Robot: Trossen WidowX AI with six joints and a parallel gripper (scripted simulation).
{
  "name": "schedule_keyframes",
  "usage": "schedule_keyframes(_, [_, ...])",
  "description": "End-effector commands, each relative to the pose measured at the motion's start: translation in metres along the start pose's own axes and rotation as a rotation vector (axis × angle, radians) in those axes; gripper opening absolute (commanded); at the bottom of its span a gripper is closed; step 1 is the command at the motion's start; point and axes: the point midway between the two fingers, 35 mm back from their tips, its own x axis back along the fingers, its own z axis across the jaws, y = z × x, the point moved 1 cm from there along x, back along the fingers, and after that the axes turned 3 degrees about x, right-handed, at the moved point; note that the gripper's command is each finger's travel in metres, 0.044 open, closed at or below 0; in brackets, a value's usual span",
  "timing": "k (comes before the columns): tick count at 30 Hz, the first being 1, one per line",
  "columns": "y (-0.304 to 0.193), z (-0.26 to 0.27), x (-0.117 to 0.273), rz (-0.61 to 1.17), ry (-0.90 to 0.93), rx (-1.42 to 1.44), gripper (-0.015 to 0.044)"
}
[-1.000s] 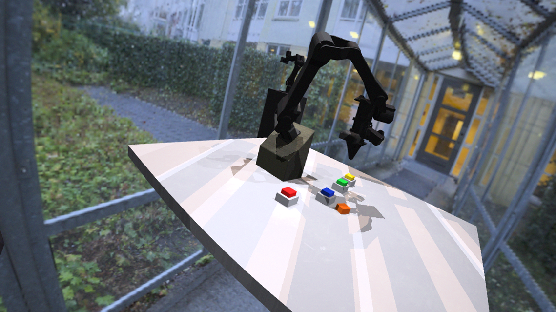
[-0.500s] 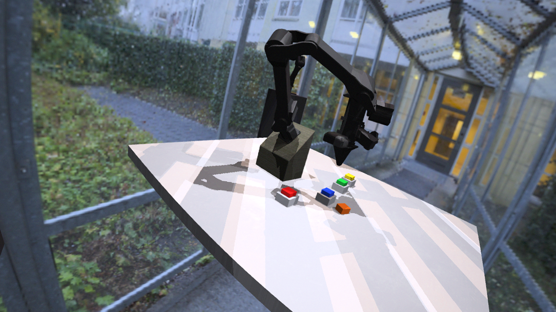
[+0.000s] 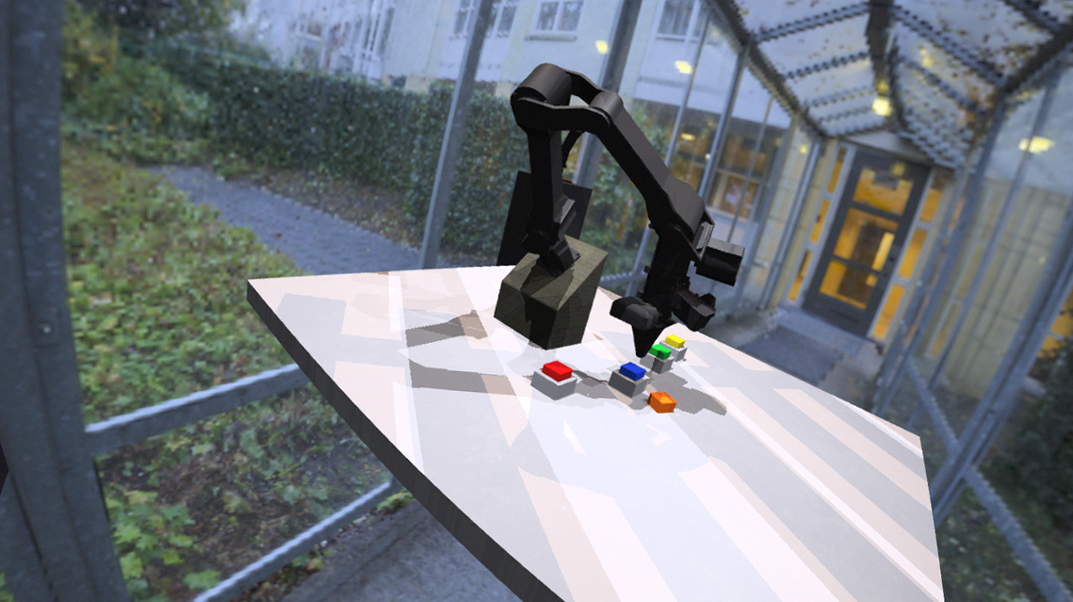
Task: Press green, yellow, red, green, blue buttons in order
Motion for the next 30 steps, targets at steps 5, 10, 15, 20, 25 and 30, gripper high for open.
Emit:
schedule_keyframes(5, [-0.003,0.001,-0.014,0.007,-0.005,0.012,0.002])
schedule_keyframes(10, [-0.003,0.0,-0.022,0.007,-0.006,0.012,0.002])
schedule_keyframes(15, [-0.004,0.0,-0.03,0.008,-0.007,0.012,0.002])
schedule_keyframes(20, [-0.004,0.0,-0.032,0.008,-0.007,0.012,0.002])
schedule_keyframes(25, [-0.004,0.0,-0.032,0.008,-0.007,0.012,0.002])
schedule_keyframes(30, [-0.004,0.0,-0.032,0.008,-0.007,0.012,0.002])
